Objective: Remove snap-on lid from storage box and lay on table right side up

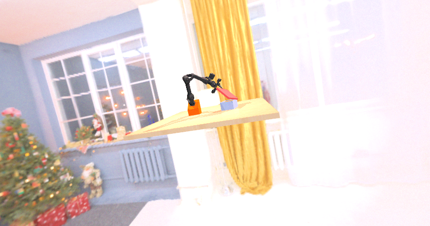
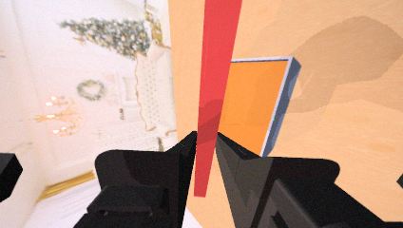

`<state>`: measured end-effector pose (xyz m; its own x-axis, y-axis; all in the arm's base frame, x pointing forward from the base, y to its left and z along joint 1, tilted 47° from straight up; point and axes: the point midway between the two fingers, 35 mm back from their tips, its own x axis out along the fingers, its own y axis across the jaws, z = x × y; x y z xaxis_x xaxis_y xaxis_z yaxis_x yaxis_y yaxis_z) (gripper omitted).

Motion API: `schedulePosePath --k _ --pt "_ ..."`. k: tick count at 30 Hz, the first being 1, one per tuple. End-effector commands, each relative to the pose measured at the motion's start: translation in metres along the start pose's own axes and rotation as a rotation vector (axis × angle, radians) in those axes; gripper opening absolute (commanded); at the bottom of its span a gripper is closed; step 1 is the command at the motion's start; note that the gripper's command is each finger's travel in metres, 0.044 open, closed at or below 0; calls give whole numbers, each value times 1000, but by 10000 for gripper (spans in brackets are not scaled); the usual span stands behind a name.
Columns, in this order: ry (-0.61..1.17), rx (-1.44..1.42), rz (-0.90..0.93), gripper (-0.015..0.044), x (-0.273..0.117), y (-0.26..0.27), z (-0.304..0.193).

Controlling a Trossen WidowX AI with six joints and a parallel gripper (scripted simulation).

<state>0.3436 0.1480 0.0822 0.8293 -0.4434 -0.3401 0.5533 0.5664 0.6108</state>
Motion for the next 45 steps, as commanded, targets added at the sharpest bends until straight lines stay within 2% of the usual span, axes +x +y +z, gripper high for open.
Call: schedulePosePath --k 1,10,45 --pt "-2 13 9 0 -6 9 1" --pt "-2 13 9 0 -8 10 3" --pt "-3 10 8 0 -8 5 73"
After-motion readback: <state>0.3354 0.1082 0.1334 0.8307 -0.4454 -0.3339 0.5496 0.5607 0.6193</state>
